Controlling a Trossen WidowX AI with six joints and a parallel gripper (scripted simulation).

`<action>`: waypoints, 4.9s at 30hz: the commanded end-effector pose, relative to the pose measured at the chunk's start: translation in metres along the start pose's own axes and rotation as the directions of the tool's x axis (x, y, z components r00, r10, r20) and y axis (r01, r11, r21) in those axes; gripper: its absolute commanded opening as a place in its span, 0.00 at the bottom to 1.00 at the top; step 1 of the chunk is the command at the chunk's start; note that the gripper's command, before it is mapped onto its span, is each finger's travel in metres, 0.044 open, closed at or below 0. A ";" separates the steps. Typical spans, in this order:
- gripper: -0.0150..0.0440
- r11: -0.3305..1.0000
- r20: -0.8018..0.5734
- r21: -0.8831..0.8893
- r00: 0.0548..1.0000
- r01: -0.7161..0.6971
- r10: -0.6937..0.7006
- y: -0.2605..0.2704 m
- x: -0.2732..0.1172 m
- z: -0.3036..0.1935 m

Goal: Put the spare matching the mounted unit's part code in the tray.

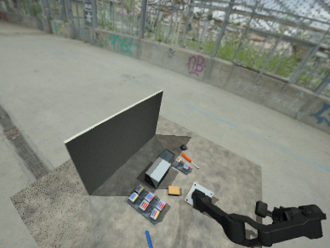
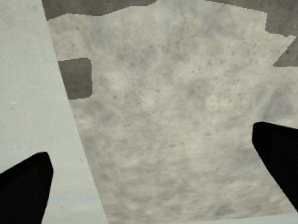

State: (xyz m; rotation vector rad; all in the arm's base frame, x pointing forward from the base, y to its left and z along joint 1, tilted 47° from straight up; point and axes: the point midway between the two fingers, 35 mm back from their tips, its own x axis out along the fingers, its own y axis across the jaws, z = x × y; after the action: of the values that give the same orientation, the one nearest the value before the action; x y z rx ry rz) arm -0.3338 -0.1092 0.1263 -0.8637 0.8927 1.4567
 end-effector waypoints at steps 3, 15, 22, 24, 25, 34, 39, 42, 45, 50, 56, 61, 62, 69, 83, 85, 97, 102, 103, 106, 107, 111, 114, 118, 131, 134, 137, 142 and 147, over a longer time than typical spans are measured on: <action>1.00 0.848 -0.085 -0.528 0.996 -0.040 -0.006 -0.047 -0.027 -0.090; 1.00 0.038 -0.172 -0.985 0.982 -0.170 -0.072 -0.179 -0.066 -0.199; 1.00 -0.527 -0.171 -0.819 0.974 -0.225 -0.151 -0.287 -0.080 -0.237; 1.00 -0.662 -0.159 -0.712 0.972 -0.235 -0.173 -0.320 -0.081 -0.242; 1.00 -0.722 -0.152 -0.650 0.971 -0.238 -0.184 -0.337 -0.082 -0.243; 1.00 -0.975 -0.064 -0.022 0.973 -0.222 -0.221 -0.481 -0.078 -0.218; 1.00 -0.903 0.018 0.368 0.973 -0.221 -0.231 -0.555 -0.063 -0.183; 1.00 -0.783 0.083 0.577 0.970 -0.233 -0.228 -0.595 -0.052 -0.157; 1.00 -0.619 0.153 0.742 0.965 -0.255 -0.215 -0.630 -0.040 -0.128; 1.00 -0.259 0.277 0.914 0.947 -0.313 -0.165 -0.683 -0.015 -0.068; 1.00 -0.019 0.351 0.935 0.929 -0.355 -0.119 -0.708 0.003 -0.026; 1.00 -0.019 0.351 0.935 0.929 -0.355 -0.119 -0.708 0.003 -0.026; 1.00 -0.019 0.351 0.935 0.929 -0.355 -0.119 -0.708 0.003 -0.026; 1.00 -0.019 0.351 0.935 0.929 -0.355 -0.119 -0.708 0.003 -0.026; 1.00 -0.307 0.297 0.897 0.947 -0.320 -0.120 -0.663 0.024 -0.091; 1.00 -0.372 0.294 0.872 0.948 -0.317 -0.119 -0.654 0.027 -0.100; 1.00 -0.984 0.327 0.096 0.938 -0.150 -0.111 -0.498 0.083 -0.179; 1.00 -0.994 0.339 -0.021 0.934 -0.112 -0.112 -0.479 0.091 -0.181; 1.00 -0.994 0.339 -0.021 0.934 -0.112 -0.112 -0.479 0.091 -0.181; 1.00 -0.994 0.339 -0.021 0.934 -0.112 -0.112 -0.479 0.091 -0.181; 1.00 -0.994 0.339 -0.021 0.934 -0.112 -0.112 -0.479 0.091 -0.181; 0.91 -0.994 0.339 -0.021 0.934 -0.112 -0.112 -0.480 0.096 -0.178; 0.78 -0.993 0.340 -0.021 0.934 -0.112 -0.112 -0.481 0.112 -0.170; 0.76 -0.993 0.340 -0.020 0.934 -0.112 -0.113 -0.482 0.126 -0.160; 0.76 -0.993 0.340 -0.020 0.934 -0.112 -0.113 -0.483 0.130 -0.159; 0.76 -0.993 0.340 -0.020 0.934 -0.113 -0.113 -0.484 0.135 -0.158; 0.76 -0.993 0.340 -0.020 0.934 -0.113 -0.113 -0.485 0.140 -0.157; 0.76 -0.993 0.340 -0.020 0.934 -0.113 -0.113 -0.486 0.148 -0.154; 0.76 -0.993 0.340 -0.020 0.934 -0.113 -0.113 -0.488 0.155 -0.152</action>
State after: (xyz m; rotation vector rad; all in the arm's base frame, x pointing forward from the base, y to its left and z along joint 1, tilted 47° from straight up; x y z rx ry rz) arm 0.1465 -0.1629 -0.0994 1.7830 1.7188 -0.6829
